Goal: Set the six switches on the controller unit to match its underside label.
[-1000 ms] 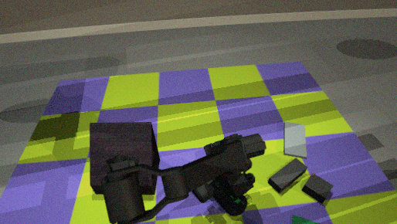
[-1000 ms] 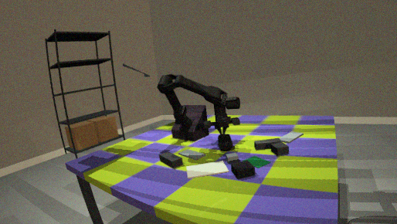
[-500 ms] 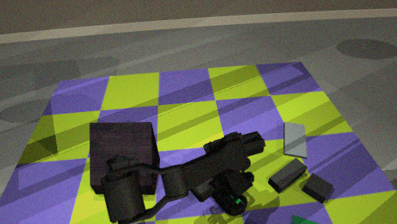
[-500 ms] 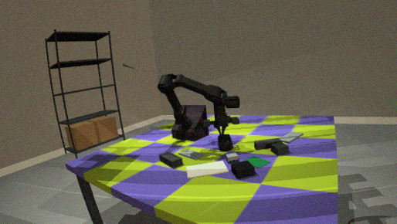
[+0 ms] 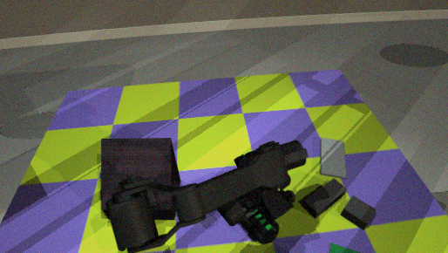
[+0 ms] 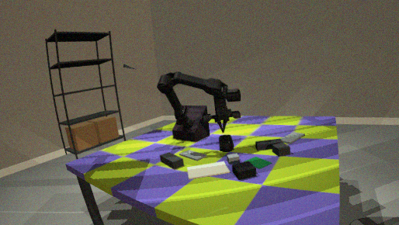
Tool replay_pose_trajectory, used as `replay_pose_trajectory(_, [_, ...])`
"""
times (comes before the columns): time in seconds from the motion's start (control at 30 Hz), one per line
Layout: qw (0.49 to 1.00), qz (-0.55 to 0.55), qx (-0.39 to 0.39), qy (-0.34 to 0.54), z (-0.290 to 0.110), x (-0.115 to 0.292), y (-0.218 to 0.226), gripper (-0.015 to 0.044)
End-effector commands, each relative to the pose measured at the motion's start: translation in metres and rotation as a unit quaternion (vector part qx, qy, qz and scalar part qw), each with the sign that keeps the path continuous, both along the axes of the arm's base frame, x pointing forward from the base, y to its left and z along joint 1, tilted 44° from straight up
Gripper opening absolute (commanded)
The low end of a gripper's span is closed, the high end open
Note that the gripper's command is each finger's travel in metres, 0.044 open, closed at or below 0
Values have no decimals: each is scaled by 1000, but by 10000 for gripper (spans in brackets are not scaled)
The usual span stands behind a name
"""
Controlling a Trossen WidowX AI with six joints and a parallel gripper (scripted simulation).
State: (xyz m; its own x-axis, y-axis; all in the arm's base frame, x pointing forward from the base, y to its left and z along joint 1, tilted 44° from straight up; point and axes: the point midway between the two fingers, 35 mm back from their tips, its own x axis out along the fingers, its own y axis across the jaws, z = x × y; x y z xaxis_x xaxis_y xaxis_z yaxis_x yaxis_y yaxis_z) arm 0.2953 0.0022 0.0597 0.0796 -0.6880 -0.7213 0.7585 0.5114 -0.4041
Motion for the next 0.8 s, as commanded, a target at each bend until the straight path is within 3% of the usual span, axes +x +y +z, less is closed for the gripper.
replay_pose_trajectory(0.0, [1000,2,-2,2,3,3,-3,0])
replay_pose_trajectory(0.77, [1000,3,-3,1,-23,6,-27,0])
